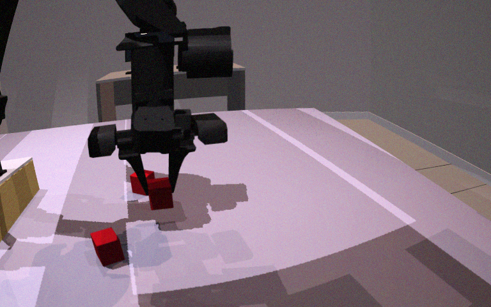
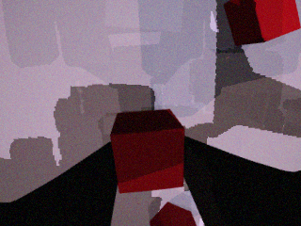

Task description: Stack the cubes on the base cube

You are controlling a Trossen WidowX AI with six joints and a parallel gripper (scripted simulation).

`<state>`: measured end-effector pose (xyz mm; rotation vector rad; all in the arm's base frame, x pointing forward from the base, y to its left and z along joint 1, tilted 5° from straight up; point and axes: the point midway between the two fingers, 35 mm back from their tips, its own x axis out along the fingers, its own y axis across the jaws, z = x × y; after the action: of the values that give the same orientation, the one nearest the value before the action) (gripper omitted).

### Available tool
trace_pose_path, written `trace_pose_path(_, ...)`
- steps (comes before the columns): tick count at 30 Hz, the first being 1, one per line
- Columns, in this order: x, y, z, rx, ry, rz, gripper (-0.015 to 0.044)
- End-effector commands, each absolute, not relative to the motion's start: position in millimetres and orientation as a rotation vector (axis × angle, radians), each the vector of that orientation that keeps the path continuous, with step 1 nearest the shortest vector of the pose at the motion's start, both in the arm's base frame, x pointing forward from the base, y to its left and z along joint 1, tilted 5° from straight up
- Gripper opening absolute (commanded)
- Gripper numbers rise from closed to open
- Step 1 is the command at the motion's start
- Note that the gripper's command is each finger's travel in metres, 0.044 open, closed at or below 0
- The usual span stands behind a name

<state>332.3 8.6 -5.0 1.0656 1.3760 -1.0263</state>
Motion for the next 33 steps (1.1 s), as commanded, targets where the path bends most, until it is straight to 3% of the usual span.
trace_pose_path(1, 334, 7, 7, 1.058, 1.370, -1.019, 0.0105)
trace_pose_path(21, 333, 4, 70, 1.072, 1.370, -1.021, 0.0105)
trace_pose_path(33, 328, 24, 68, 1.058, 1.379, -1.003, 0.0105)
